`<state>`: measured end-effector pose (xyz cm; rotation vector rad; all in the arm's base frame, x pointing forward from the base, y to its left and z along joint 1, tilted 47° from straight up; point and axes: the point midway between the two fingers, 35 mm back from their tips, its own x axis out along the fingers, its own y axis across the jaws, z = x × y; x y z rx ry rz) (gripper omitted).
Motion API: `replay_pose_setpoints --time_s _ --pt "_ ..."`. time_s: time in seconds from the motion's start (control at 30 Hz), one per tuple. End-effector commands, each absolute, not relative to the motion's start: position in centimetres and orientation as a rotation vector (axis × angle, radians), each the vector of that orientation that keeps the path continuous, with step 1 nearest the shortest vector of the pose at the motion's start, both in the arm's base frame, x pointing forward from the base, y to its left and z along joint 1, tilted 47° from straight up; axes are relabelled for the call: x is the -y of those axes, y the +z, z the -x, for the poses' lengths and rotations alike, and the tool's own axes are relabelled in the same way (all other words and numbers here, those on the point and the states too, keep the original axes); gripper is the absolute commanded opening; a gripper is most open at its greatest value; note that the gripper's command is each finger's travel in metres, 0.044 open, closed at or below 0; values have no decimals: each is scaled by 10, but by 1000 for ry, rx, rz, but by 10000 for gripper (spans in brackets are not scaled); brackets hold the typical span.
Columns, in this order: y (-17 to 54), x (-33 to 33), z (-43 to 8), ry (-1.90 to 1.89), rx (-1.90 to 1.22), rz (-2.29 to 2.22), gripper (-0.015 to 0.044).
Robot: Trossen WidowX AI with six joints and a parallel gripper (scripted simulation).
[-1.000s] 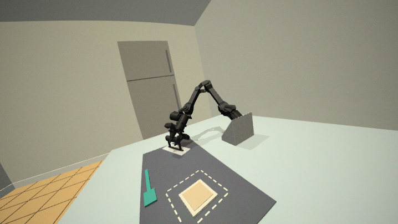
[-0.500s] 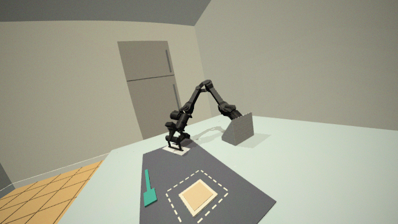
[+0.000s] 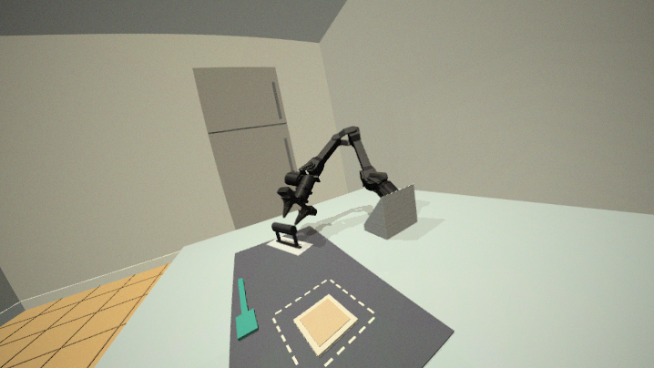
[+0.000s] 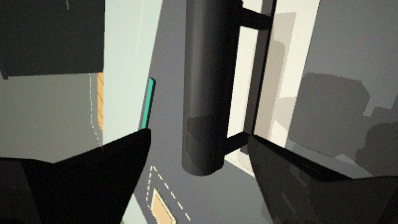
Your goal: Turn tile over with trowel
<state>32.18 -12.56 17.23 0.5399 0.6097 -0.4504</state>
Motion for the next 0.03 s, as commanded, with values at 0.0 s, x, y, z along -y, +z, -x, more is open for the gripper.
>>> replay_pose_setpoints --time_s 0.0 --pt "189 91 -303 -445 -606 -540 300"
